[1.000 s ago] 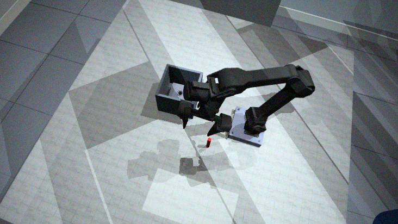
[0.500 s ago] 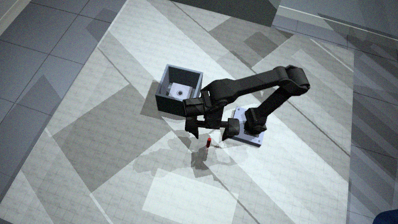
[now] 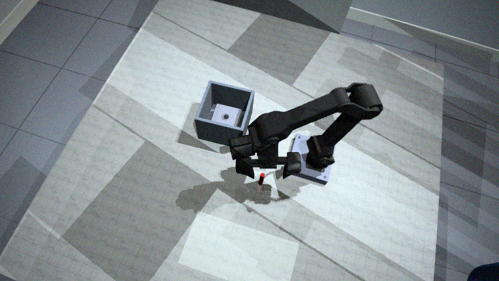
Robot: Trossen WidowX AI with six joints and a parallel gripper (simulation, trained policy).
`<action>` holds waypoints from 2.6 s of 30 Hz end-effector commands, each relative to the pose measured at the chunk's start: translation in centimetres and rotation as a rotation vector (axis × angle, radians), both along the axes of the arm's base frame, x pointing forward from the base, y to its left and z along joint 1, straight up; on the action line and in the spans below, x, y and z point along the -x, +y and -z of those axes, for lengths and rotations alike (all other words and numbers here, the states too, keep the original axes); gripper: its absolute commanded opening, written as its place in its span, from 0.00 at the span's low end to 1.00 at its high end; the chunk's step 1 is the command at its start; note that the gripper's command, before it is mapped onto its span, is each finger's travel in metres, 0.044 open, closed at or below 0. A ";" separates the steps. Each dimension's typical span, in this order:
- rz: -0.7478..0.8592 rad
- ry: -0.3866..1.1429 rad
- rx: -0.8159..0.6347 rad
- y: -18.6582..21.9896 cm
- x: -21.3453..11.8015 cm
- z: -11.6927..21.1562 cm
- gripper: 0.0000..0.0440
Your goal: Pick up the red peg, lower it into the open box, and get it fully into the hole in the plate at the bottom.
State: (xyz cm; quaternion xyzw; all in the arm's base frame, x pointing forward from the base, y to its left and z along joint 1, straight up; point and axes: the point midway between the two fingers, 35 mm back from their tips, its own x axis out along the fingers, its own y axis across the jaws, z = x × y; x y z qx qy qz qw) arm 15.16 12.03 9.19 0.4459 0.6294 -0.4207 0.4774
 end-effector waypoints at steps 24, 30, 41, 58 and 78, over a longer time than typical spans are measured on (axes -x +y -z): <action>-0.015 -0.040 0.049 -0.1 -1.4 6.5 0.22; -0.033 -0.066 0.018 0.4 -2.2 6.1 0.00; -0.004 -0.147 -0.080 1.6 -3.5 2.9 0.00; -0.033 -0.349 -0.128 0.3 -6.2 -4.8 0.00; -0.001 -0.478 0.031 -6.6 -8.9 -10.4 0.00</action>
